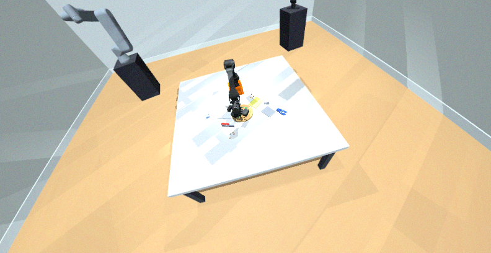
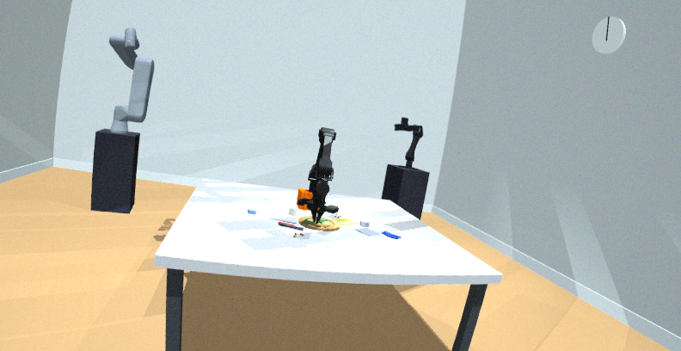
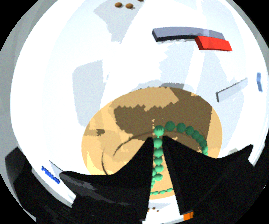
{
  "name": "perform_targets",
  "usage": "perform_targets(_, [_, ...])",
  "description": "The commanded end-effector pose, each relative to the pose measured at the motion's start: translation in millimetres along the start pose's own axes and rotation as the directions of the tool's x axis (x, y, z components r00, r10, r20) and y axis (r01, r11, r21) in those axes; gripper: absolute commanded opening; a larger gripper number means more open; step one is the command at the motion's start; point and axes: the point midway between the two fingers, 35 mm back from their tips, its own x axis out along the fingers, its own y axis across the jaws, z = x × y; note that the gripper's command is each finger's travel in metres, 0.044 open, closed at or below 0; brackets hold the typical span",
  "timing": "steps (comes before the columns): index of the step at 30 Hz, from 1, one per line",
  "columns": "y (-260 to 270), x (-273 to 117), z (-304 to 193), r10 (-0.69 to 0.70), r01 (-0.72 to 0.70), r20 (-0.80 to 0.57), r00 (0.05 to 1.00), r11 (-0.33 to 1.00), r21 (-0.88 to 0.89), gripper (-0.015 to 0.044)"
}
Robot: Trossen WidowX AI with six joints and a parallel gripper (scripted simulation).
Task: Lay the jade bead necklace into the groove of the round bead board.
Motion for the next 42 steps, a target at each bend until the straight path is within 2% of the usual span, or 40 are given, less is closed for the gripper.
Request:
perform_targets(1, [0.0,0.0,0.0,0.0,0.0,0.0,1.0,1.0,0.0,0.0])
perform_targets(42, [11.1,-0.5,12.4,-0.005,0.005,-0.003,1.0,1.0,0.005,0.0])
